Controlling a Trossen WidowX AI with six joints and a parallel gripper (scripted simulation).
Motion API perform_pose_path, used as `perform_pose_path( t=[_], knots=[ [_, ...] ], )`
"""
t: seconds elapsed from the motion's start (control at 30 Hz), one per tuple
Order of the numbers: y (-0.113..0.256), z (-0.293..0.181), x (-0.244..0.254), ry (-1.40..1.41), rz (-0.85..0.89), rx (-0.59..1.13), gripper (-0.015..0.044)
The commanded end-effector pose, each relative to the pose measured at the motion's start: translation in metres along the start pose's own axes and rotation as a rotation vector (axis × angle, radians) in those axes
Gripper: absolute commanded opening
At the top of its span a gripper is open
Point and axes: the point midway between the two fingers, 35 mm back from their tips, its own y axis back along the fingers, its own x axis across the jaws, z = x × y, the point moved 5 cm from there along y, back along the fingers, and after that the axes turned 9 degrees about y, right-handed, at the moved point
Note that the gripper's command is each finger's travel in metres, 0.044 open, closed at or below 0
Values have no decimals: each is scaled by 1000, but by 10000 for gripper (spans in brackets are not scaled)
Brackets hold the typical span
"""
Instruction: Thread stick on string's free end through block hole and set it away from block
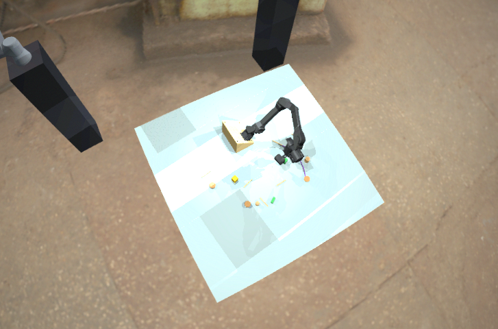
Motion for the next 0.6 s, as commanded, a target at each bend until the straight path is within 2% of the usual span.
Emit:
perform_pose_path(
  t=[0.0, 0.33, 0.57],
  knots=[
    [5, 1, 2, -859, 3, 4, 440],
    [7, 1, 3, -1316, 2, 5, 440],
    [7, 1, 3, -1325, 2, 5, 440]
  ],
)
